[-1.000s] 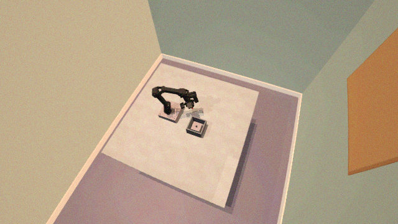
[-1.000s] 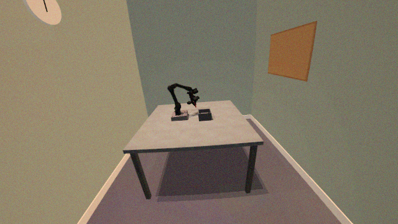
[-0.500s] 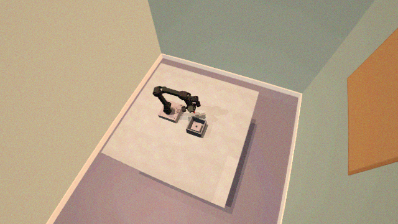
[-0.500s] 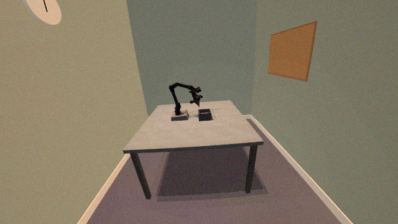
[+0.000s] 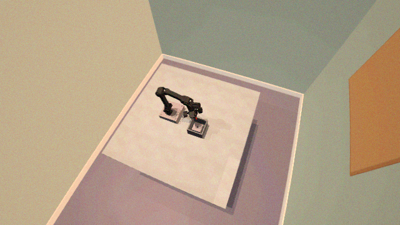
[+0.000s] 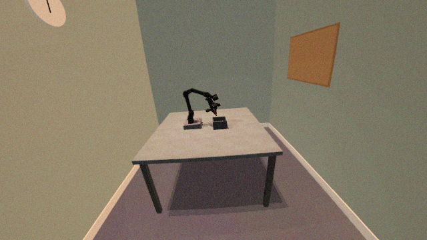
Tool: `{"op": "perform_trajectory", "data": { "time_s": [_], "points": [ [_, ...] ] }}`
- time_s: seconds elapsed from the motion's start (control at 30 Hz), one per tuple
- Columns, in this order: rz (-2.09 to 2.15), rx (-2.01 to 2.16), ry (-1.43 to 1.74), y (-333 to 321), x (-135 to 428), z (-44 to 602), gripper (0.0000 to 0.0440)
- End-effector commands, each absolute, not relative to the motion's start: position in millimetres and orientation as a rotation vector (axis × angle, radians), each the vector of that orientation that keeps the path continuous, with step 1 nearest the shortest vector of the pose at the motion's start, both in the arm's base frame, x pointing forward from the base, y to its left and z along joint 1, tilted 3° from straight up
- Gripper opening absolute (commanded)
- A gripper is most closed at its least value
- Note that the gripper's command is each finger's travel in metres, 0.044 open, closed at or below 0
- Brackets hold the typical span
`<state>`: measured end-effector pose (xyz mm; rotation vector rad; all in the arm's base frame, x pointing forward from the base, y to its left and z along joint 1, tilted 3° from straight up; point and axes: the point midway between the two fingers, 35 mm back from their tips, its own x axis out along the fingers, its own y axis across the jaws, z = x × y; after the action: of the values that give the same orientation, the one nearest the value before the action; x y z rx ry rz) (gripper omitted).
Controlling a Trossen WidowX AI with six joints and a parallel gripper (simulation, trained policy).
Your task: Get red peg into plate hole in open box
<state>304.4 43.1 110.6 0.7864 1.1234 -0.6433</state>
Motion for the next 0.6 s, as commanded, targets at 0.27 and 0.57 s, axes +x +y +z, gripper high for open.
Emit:
{"op": "perform_trajectory", "data": {
  "time_s": [0.27,0.57],
  "points": [
    [-0.692,0.832,1.103,13.1,330.6,99.5,0.001],
    [-0.718,0.853,1.138,1.2,341.7,80.4,0.0019]
  ]
}}
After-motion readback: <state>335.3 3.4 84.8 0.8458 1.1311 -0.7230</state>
